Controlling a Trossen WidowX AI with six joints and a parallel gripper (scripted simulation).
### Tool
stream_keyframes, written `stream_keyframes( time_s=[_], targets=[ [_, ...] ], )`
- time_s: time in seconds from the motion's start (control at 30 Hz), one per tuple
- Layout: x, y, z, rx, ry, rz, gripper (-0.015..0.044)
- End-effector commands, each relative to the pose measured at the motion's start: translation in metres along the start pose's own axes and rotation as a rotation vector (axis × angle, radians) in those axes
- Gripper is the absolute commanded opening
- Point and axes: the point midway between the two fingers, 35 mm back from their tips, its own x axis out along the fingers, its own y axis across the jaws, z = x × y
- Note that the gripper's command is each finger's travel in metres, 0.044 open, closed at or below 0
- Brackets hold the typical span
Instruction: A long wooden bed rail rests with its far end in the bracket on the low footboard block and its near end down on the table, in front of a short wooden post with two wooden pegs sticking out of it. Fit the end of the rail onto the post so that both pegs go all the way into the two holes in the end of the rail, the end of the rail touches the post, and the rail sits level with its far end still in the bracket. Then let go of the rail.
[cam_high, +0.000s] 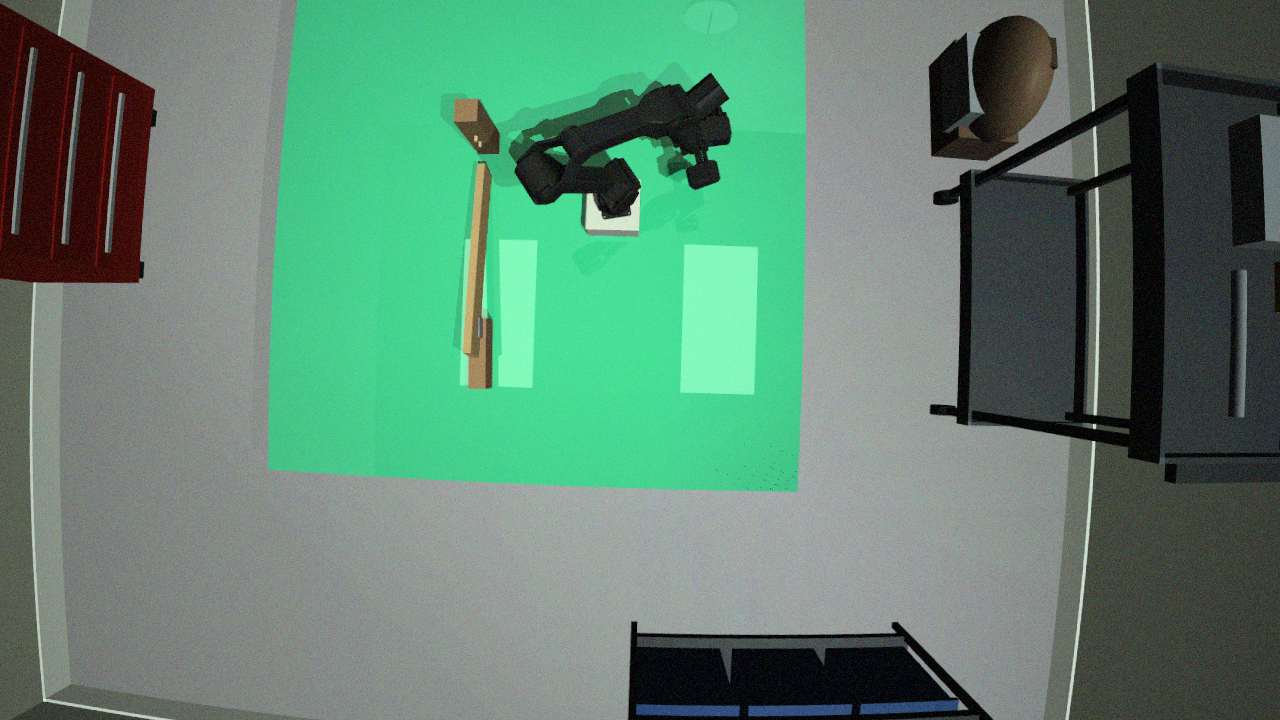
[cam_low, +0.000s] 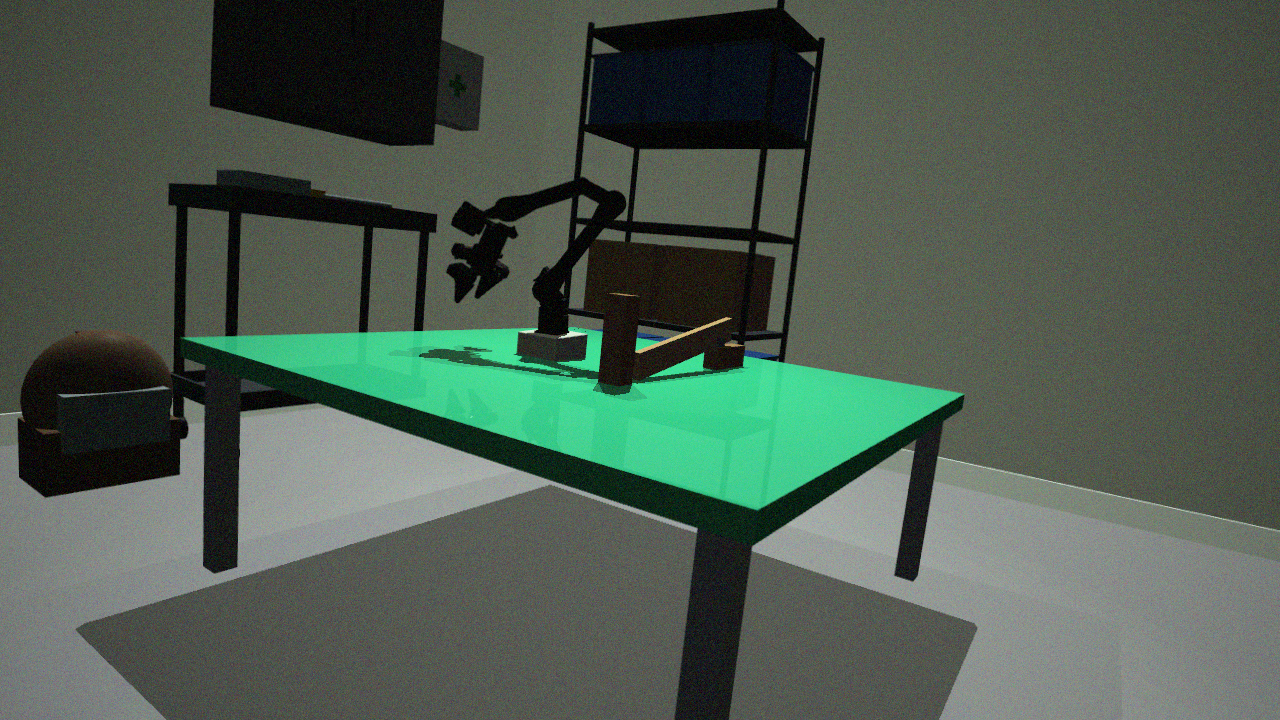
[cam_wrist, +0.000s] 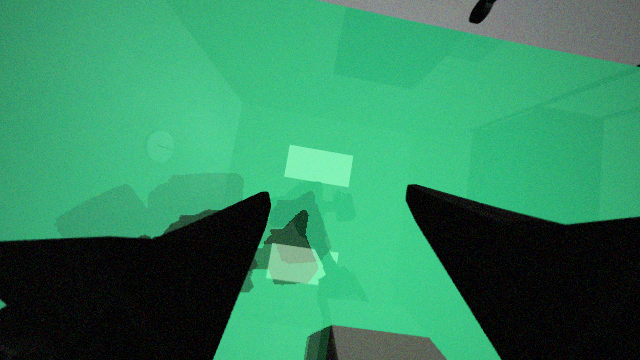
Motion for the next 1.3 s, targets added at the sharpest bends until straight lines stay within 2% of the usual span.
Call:
stream_keyframes(
  time_s=[0.0,0.03,0.63,1.27],
  targets=[
    [0.0,0.0,0.0,-0.003,0.0,0.001,0.0426],
    [0.0,0.002,0.0,-0.012,-0.001,0.004,0.044],
    [-0.033,0.094,0.006,-0.576,-0.079,0.212,0.044],
    [-0.09,0.191,-0.034,-1.196,-0.208,0.447,0.044]
  ],
)
